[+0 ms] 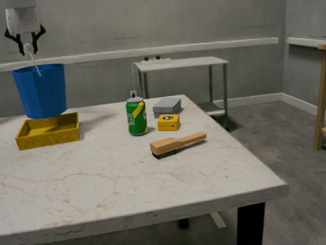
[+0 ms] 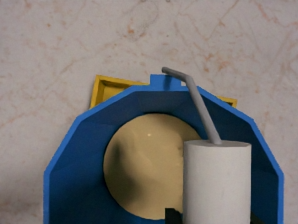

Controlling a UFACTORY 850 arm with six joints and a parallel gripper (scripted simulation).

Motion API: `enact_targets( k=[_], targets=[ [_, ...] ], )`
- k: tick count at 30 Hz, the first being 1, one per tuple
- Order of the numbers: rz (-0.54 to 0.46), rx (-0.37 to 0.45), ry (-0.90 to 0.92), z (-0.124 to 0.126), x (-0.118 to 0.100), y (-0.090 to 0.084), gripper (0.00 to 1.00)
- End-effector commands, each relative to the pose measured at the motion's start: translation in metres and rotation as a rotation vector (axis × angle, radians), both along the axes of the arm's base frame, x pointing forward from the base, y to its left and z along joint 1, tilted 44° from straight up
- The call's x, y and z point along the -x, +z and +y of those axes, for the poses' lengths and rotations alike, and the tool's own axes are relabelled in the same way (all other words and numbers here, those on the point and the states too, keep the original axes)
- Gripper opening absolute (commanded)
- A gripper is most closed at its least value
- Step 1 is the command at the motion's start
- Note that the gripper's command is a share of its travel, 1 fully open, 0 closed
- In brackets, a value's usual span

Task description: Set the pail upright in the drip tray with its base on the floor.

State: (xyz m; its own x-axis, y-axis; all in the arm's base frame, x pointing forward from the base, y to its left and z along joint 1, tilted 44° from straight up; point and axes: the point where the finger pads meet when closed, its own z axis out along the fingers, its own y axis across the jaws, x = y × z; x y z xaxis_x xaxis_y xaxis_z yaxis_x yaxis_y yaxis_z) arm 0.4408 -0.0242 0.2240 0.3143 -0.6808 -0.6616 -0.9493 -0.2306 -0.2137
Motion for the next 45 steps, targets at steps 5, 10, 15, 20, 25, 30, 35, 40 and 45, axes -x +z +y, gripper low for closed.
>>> enact_targets(
  k=[5,10,15,20,25,30,35,40,45],
  targets=[
    [-0.001,0.001,-0.001,0.002,-0.001,-0.002,0.00],
    [-0.001,0.001,-0.001,0.004,-0.001,-0.004,0.00],
    [-0.001,0.001,-0.001,0.006,-0.001,-0.006,0.00],
    [-0.001,0.001,-0.001,0.009,0.000,-0.010,0.00],
    [-0.001,0.001,-0.001,0.013,0.000,-0.014,0.00],
    [-0.001,0.001,-0.001,0.018,0.000,-0.018,0.00],
    [-0.001,0.001,-0.001,0.020,0.000,-0.021,0.00],
    [-0.001,0.001,-0.001,0.025,0.000,-0.026,0.00],
    [-0.001,0.001,-0.001,0.030,0.000,-0.030,0.00]
  ],
)
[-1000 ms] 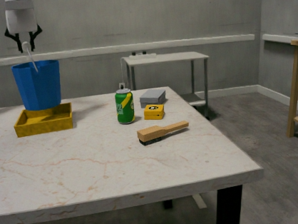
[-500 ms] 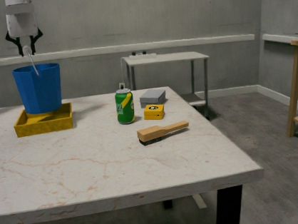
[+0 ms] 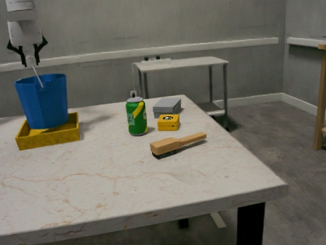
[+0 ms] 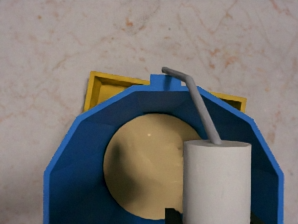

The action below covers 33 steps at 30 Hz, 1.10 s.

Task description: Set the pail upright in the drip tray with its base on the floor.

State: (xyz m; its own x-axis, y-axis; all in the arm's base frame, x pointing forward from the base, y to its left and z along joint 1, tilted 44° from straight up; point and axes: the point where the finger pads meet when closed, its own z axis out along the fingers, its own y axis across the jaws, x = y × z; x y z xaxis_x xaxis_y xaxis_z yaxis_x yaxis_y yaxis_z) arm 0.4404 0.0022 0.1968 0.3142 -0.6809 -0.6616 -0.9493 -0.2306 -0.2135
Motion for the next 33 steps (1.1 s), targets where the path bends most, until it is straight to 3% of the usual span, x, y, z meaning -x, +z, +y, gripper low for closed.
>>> enact_targets(
  k=[1,33],
  targets=[
    [-0.002,0.000,-0.001,0.004,-0.001,-0.004,0.00],
    [-0.002,0.000,-0.001,0.025,0.000,-0.026,0.00]
  ],
)
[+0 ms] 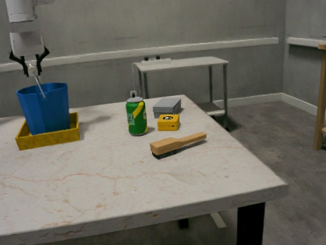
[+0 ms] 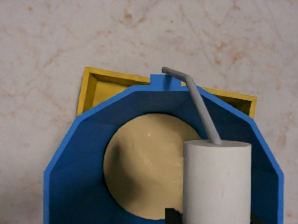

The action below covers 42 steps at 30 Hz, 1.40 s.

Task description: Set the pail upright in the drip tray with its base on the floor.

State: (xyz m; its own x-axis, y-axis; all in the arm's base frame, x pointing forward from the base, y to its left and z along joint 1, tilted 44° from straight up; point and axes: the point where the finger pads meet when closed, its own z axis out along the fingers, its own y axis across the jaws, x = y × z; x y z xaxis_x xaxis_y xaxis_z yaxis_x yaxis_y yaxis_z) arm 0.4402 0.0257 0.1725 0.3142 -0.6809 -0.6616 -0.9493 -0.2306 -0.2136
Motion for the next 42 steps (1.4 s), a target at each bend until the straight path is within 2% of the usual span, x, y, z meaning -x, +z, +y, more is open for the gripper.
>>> enact_targets(
  k=[1,42],
  targets=[
    [-0.001,0.000,-0.001,0.0022,-0.0006,-0.0024,0.00],
    [-0.001,0.000,-0.001,0.0082,-0.0006,-0.0085,0.00]
  ],
)
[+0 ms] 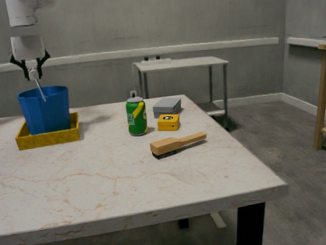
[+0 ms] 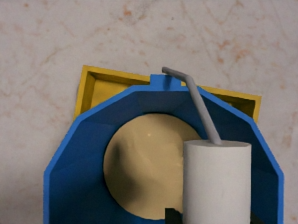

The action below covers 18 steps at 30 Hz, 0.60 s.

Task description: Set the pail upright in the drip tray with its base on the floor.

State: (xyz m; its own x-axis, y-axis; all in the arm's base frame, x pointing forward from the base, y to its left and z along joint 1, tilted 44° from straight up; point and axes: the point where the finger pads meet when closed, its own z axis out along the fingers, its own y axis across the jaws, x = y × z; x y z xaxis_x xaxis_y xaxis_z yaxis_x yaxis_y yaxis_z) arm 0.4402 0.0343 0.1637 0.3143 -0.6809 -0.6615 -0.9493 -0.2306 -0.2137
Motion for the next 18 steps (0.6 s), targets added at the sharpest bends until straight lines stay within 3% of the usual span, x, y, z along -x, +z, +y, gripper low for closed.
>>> enact_targets(
  k=[1,5,6,18],
  targets=[
    [-0.001,0.000,-0.001,-0.0004,-0.0006,0.0004,0.00],
    [-0.001,0.000,-0.001,-0.0004,-0.0006,0.0004,0.00],
    [-0.001,0.000,-0.001,-0.0004,-0.0006,0.0004,1.00],
    [-0.001,0.000,-0.001,-0.0004,-0.0006,0.0004,1.00]
  ],
)
